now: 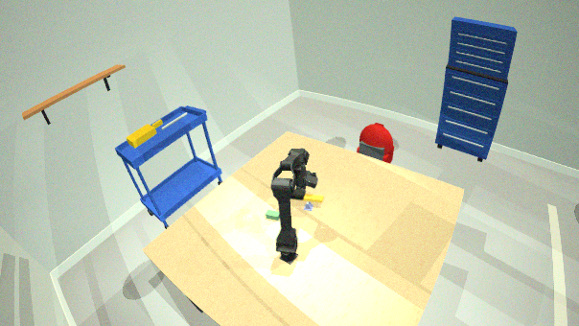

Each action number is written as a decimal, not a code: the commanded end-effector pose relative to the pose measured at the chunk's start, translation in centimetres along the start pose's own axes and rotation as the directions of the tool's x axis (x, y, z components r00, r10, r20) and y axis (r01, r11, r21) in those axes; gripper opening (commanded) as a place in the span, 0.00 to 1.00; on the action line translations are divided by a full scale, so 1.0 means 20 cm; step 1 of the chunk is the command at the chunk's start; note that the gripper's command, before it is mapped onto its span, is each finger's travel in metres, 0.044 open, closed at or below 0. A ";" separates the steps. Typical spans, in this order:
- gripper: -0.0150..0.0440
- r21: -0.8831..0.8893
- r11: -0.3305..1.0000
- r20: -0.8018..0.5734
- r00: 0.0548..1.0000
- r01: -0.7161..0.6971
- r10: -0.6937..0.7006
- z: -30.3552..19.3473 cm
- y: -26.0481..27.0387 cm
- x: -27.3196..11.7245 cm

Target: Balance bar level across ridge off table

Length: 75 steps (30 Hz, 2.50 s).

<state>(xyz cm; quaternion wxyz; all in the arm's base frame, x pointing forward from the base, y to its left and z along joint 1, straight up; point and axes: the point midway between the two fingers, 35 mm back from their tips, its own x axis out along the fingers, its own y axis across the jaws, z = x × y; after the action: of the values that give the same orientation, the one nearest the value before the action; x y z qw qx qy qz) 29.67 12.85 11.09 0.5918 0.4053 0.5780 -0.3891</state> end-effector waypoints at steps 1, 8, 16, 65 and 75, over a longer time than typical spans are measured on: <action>0.25 0.002 1.000 -0.004 1.000 0.002 -0.002 0.00 0.00 0.03; 0.25 0.002 1.000 -0.004 1.000 0.002 -0.002 0.00 -0.01 0.05; 0.25 0.002 1.000 -0.004 1.000 0.002 -0.002 0.00 -0.01 0.05; 0.25 0.002 1.000 -0.004 1.000 0.002 -0.002 0.00 -0.01 0.07; 0.25 0.002 1.000 -0.004 1.000 0.002 -0.002 0.00 -0.01 0.07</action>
<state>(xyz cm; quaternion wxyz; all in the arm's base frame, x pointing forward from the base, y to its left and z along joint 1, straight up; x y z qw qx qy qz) 29.60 12.76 9.67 0.5910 0.4052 0.5781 -0.3904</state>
